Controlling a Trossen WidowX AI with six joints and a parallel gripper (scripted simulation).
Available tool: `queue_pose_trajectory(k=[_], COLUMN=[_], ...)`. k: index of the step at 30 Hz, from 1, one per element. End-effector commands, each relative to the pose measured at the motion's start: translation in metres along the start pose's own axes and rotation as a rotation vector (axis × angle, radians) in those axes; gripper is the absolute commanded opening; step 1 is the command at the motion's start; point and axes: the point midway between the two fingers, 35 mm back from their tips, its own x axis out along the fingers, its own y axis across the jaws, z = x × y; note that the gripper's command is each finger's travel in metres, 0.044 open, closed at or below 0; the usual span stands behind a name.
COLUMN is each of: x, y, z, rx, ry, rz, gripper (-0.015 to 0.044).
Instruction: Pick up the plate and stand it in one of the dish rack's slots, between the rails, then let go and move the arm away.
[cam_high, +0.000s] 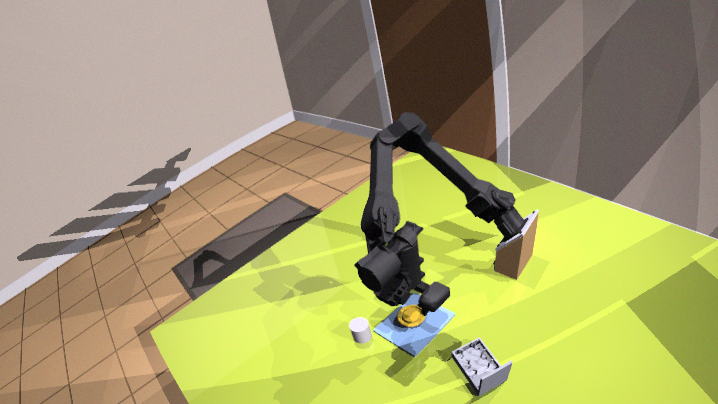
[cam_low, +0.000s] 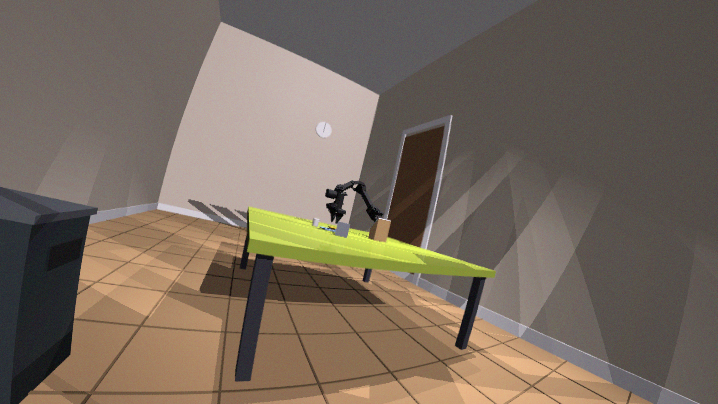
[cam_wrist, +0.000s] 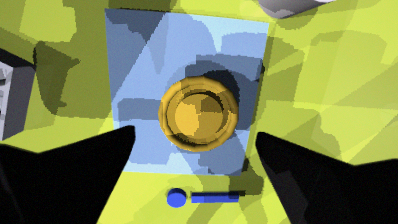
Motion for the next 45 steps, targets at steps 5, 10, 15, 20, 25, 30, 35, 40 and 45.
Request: queue_pose_trajectory(k=[5,10,15,20,25,30,35,40,45], x=[0.013,0.021,0.029,0.037,0.044,0.044,0.044,0.044,0.044], y=[-0.001,-0.001,-0.002,-0.002,-0.003,-0.003,-0.003,-0.003,-0.003], z=[0.001,0.002,0.002,0.001,0.001,0.001,0.001,0.001,0.001], rx=[-0.001,-0.002,-0.003,-0.004,-0.006,-0.006,-0.006,-0.006,-0.006], ry=[-0.001,-0.001,-0.001,0.000,0.000,0.000,0.000,0.000,0.000], rz=[-0.006,-0.006,-0.007,-0.009,-0.011,-0.011,-0.011,-0.011,-0.011], gripper=[0.0400,0.0400,0.0400,0.0400,0.0400,0.0373,0.0366,0.0332,0.0299])
